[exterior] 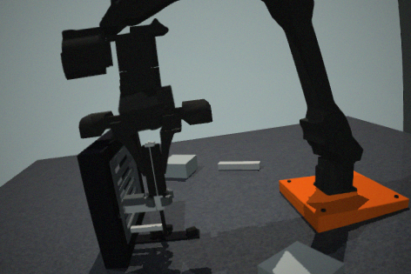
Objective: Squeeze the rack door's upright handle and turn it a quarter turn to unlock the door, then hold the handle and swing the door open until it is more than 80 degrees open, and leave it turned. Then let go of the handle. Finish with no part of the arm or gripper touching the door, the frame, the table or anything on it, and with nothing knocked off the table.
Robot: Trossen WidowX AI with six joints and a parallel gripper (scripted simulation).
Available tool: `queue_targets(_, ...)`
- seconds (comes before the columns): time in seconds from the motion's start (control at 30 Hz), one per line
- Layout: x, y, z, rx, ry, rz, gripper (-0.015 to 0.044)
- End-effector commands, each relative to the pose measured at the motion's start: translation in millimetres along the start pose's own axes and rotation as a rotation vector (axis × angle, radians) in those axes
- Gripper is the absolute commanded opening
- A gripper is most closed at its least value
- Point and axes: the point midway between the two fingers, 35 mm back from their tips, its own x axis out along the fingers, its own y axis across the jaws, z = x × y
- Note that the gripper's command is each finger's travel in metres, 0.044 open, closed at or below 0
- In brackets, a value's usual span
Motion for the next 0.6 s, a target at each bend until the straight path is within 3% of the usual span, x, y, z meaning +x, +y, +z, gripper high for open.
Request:
queue_targets(0.0,0.3,-0.3,-0.3,-0.198,0.002,-0.001,0.0027)
queue_targets(0.4,0.3,-0.2,-0.3,-0.321,0.002,0.0,0.0027)
queue_targets(0.57,0.3,-0.2,-0.3,-0.321,0.002,0.0,0.0158)
